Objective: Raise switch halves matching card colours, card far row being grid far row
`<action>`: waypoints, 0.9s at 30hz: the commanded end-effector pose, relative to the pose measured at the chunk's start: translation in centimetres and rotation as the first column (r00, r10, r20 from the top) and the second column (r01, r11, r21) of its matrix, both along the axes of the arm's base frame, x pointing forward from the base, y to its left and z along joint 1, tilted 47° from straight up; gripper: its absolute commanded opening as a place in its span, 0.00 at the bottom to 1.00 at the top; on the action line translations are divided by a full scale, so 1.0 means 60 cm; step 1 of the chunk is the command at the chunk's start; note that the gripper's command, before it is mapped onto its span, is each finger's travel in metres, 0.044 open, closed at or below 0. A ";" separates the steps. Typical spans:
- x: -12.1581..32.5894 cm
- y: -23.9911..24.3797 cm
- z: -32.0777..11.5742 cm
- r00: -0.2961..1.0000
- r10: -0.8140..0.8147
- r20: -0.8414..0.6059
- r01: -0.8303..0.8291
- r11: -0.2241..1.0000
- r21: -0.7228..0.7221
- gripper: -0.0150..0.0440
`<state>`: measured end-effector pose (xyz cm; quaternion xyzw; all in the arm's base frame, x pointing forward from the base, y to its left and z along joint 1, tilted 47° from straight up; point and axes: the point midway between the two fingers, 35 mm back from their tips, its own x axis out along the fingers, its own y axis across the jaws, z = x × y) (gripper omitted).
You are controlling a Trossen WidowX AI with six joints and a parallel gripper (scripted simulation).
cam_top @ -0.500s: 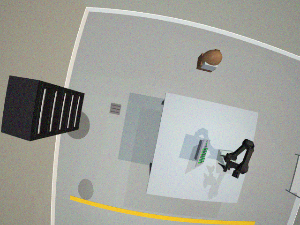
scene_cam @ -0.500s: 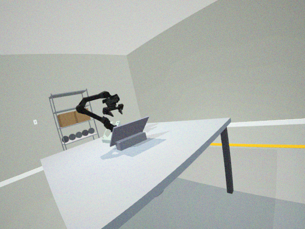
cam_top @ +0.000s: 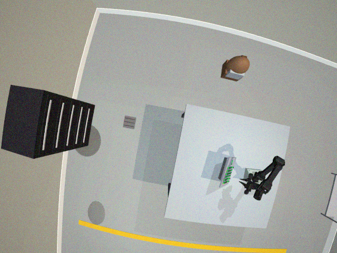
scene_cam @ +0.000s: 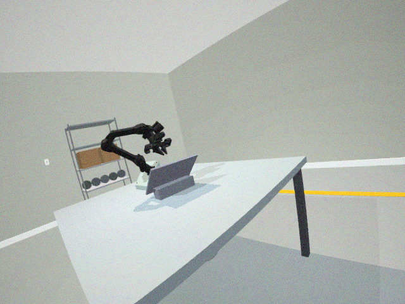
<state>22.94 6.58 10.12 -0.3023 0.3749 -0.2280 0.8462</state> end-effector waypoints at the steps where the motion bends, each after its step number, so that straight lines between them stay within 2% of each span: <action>1: 0.077 -0.057 -0.004 0.999 -0.014 0.032 0.016 0.998 -0.056 0.25; 27: 0.112 -0.096 -0.030 0.999 0.005 0.052 -0.002 0.998 -0.062 0.25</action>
